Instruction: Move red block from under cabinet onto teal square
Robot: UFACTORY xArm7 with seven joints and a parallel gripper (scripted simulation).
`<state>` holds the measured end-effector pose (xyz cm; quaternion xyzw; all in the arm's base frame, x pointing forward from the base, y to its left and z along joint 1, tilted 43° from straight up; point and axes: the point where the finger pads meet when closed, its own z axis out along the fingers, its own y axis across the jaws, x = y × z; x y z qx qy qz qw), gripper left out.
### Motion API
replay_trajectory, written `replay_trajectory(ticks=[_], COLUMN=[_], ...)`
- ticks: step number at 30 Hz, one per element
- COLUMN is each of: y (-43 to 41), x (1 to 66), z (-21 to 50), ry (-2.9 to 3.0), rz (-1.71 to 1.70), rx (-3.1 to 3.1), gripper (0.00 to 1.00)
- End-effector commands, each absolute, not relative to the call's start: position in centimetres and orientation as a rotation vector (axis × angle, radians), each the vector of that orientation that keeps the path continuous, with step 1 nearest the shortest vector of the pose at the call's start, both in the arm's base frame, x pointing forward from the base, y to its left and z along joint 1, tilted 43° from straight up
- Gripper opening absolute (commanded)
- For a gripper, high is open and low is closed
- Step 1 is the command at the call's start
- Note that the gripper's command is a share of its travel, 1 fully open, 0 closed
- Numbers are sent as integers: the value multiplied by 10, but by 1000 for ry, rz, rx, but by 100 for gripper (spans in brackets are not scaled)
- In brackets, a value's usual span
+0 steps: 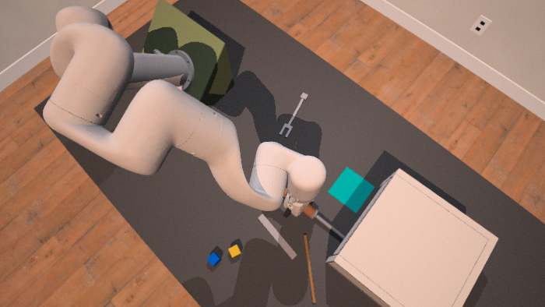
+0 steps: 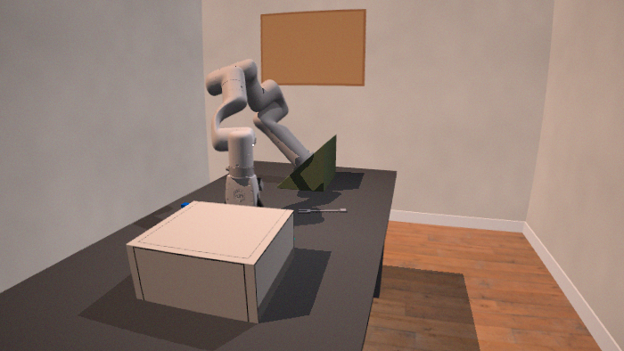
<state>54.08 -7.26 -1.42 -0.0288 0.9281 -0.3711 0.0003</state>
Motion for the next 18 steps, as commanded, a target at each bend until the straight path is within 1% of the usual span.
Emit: replay_trajectory(ticks=[1, 18], y=[-70, -68], x=[555, 587], z=[-14, -14], ry=[2913, 2913], rz=[-1162, -1162], rx=[-92, -92], gripper=[0, 0])
